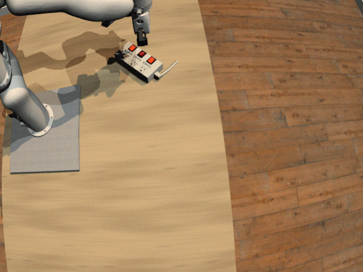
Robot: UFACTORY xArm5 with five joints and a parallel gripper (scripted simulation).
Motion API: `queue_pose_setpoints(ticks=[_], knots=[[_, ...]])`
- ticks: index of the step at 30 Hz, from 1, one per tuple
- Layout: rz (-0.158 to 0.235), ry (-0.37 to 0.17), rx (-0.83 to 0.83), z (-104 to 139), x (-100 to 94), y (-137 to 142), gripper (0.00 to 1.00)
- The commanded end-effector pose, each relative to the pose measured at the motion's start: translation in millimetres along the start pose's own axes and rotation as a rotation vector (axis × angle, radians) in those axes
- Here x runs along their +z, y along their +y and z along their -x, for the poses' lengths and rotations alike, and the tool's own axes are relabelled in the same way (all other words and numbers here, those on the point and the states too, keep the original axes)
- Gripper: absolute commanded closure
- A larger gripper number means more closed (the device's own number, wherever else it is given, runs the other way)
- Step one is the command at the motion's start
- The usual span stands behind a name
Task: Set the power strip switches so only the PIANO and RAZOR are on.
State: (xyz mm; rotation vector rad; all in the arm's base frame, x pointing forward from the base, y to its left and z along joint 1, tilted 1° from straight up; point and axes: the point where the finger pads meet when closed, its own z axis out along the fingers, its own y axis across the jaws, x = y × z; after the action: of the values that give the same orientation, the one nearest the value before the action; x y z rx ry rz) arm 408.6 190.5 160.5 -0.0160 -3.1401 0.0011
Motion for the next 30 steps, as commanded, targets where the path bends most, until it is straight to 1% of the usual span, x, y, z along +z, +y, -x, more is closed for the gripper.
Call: queue_pose_setpoints(ticks=[1,7,11,14,18,20,23,30], knots=[[0.002,-0.004,-0.001,1,-1.5,0,0.0],[0.002,-0.004,-0.027,1,-0.8,0,0.0],[0.002,-0.004,-0.11,2,1.4,0,0.0],[0.001,-0.004,-0.219,4,4.4,-1,0.0],[0.001,-0.004,-0.427,6,10.1,-3,0.0],[0.001,-0.004,-0.427,6,10.1,-3,0.0],[0.0,-0.004,-0.624,9,15.5,-5,0.0],[0.0,-0.003,-0.915,15,30.3,-11,0.0]])
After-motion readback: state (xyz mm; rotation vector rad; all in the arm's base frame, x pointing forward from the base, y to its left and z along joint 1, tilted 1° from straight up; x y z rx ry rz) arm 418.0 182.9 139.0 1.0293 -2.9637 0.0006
